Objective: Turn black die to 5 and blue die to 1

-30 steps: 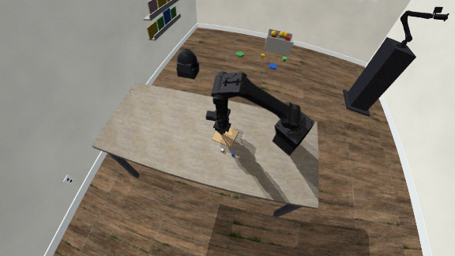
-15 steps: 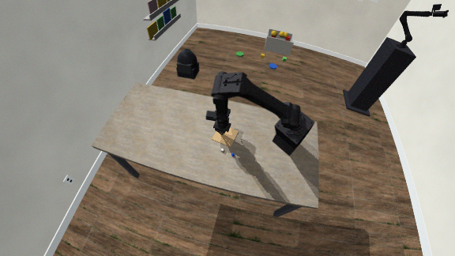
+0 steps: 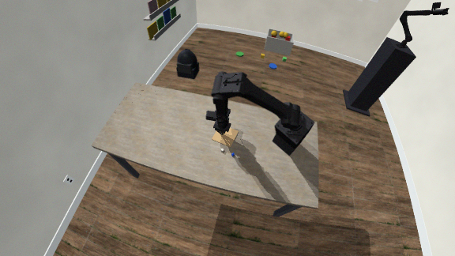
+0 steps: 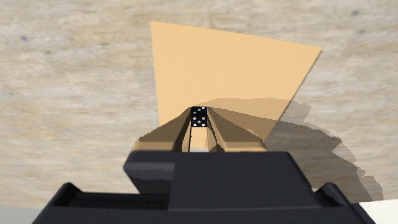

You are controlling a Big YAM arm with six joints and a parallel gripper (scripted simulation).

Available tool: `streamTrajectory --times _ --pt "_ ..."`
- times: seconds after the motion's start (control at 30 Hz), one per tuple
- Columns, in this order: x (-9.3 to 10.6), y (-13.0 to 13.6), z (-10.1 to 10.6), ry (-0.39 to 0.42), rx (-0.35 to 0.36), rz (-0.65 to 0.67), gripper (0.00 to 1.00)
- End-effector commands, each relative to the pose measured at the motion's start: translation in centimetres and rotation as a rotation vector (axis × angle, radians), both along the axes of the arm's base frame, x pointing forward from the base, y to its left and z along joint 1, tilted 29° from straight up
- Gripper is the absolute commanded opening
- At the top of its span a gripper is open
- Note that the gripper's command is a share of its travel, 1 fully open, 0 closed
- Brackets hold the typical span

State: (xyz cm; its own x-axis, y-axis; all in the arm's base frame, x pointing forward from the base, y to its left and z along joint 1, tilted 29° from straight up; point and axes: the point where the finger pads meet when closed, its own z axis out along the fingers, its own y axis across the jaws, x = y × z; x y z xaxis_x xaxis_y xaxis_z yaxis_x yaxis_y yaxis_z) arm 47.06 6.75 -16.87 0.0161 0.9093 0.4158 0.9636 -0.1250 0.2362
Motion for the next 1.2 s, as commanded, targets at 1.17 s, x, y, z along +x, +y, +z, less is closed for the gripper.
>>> streamTrajectory --times 1.17 --pt "0.35 -0.48 -0.27 -0.006 -0.001 -0.017 0.12"
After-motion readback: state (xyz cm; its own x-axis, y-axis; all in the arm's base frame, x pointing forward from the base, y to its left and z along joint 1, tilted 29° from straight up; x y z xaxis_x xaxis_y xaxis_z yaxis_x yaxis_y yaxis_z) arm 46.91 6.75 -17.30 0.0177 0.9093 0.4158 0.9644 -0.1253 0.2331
